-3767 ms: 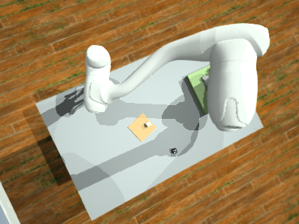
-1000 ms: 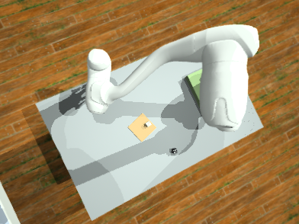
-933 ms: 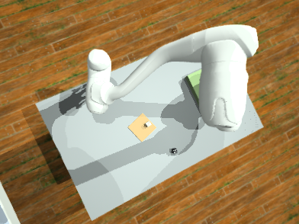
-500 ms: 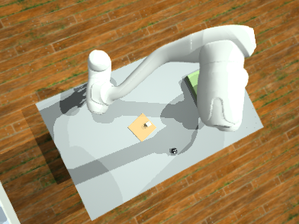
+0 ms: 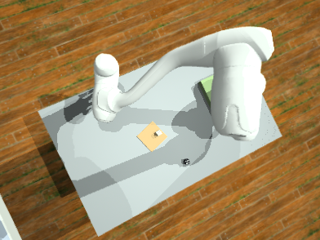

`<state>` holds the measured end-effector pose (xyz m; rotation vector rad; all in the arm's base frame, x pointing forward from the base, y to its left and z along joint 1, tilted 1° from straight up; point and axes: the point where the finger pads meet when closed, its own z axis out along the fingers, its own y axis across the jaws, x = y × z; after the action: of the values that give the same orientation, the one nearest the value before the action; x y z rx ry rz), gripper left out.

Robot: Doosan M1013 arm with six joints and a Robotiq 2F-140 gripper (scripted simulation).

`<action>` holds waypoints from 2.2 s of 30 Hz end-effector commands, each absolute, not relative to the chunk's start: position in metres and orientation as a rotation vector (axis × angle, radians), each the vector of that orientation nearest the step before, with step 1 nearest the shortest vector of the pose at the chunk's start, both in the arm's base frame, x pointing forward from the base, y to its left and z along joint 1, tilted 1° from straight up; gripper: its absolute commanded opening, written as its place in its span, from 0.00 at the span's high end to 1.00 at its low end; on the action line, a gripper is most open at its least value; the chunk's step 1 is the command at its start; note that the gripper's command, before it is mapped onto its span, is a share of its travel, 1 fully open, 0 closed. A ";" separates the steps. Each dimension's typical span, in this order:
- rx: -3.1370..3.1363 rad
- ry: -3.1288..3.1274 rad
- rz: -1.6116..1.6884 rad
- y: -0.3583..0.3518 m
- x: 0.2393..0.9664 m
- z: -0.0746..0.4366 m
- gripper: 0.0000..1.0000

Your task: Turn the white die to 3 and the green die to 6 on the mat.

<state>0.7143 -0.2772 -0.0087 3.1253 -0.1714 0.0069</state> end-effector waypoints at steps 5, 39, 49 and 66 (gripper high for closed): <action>3.125 -0.171 0.007 -0.277 0.714 -0.009 0.65; 3.125 -0.171 0.007 -0.277 0.714 -0.009 0.76; 3.125 -0.171 0.007 -0.277 0.714 -0.009 0.76; 3.125 -0.171 0.007 -0.277 0.714 0.039 0.76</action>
<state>0.7141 -0.2768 0.0256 3.1252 -0.1714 0.0073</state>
